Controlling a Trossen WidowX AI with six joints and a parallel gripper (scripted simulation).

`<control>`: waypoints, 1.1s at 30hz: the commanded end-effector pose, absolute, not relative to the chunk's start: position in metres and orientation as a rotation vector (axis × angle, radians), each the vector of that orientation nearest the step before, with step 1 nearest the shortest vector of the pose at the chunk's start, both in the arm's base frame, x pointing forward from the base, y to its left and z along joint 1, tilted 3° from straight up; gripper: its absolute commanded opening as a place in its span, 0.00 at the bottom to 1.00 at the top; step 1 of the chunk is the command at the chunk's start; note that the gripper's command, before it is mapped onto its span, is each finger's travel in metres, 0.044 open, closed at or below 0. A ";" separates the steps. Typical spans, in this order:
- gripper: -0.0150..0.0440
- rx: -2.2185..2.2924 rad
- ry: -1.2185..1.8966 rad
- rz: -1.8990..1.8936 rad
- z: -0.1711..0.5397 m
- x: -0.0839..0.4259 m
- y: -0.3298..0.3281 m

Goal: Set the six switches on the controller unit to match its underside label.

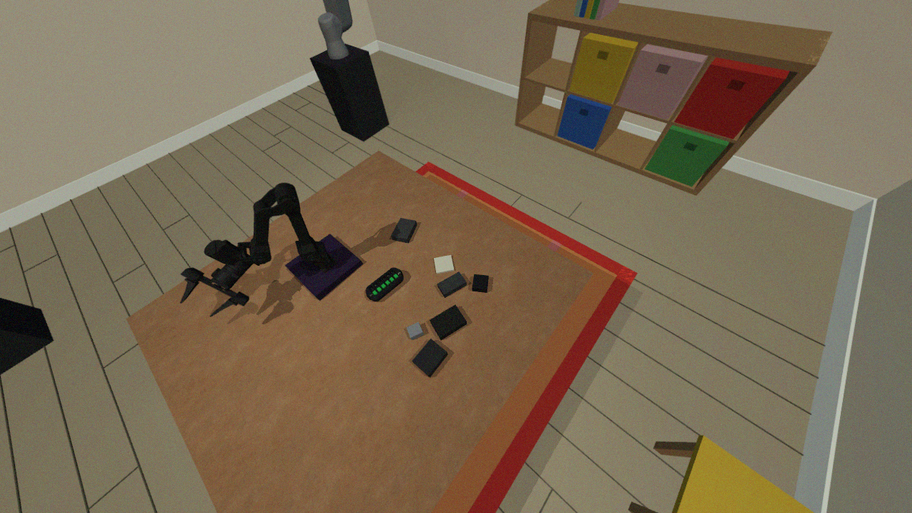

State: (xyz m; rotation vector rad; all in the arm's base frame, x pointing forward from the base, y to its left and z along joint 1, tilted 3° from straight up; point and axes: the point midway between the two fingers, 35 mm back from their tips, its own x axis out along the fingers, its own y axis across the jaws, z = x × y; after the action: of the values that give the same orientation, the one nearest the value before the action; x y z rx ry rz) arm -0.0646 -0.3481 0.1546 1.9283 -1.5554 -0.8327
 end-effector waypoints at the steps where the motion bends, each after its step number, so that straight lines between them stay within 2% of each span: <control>1: 0.89 1.928 -1.555 -0.833 0.155 -0.065 -0.348; 7: 0.62 1.962 -1.504 -0.839 0.152 -0.048 -0.350; 15: 0.26 2.152 -1.179 -0.873 0.135 0.051 -0.343; 21: 0.25 2.315 -0.891 -0.892 0.117 0.125 -0.311; 33: 0.25 2.349 -0.325 -1.009 0.093 0.222 -0.220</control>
State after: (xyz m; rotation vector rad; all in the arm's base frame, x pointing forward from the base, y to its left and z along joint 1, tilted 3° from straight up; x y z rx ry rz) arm 0.2035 -0.2442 0.0956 2.3700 -0.4572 -0.9859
